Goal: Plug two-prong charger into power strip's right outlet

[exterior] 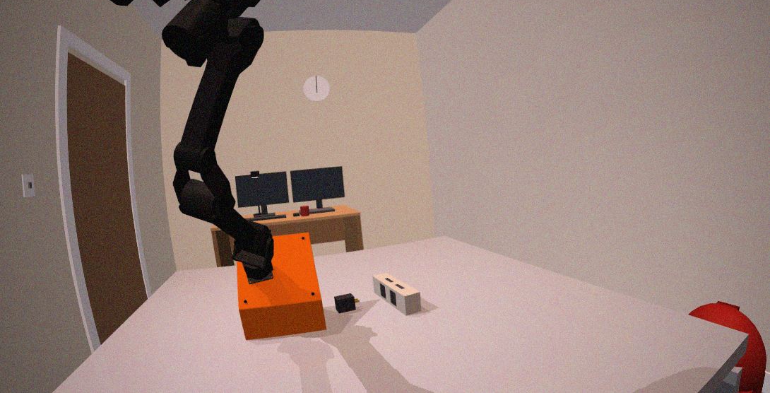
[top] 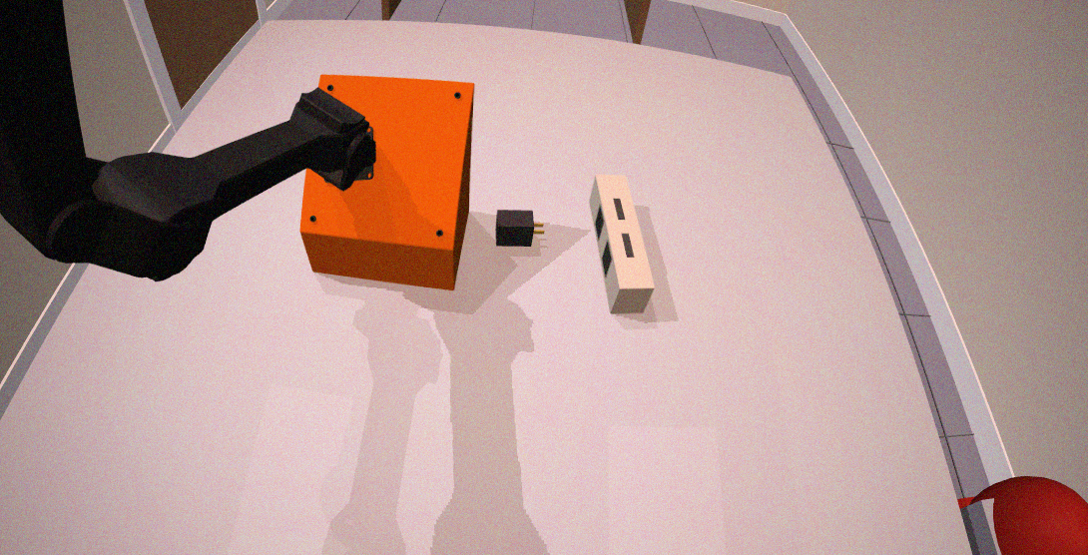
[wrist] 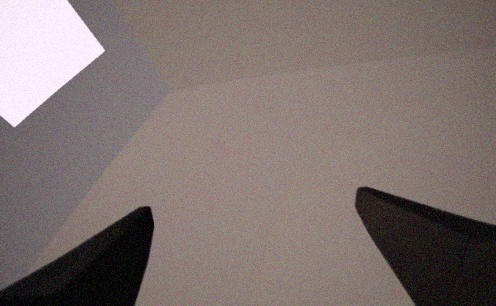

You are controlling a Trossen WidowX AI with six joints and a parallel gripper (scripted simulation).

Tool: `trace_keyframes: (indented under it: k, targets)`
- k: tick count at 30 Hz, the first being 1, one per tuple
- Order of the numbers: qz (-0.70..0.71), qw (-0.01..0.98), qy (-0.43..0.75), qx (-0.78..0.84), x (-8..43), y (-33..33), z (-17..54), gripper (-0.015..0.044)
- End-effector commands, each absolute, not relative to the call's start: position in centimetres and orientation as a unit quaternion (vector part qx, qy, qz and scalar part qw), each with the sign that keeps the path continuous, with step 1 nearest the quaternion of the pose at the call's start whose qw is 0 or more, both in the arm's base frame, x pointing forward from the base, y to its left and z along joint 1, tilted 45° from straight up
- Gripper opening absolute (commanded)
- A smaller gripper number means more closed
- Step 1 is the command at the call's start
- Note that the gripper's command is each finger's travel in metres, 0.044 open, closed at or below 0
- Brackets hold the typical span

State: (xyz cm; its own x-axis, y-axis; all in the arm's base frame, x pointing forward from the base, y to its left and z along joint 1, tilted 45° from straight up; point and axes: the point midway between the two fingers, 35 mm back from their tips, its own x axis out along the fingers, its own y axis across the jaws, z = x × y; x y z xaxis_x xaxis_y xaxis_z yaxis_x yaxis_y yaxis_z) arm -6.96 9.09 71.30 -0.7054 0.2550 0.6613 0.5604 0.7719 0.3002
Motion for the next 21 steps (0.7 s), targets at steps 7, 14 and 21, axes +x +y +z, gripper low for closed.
trace_keyframes:
  k: [7,14,21]
  targets:
    - [-0.125,0.418,-0.854,-0.284,0.6,15.1,71.1,0.044]
    - [-0.055,0.467,-0.816,-0.335,5.9,18.8,69.9,0.044]
    - [0.021,0.529,-0.766,-0.365,11.3,21.7,68.1,0.044]
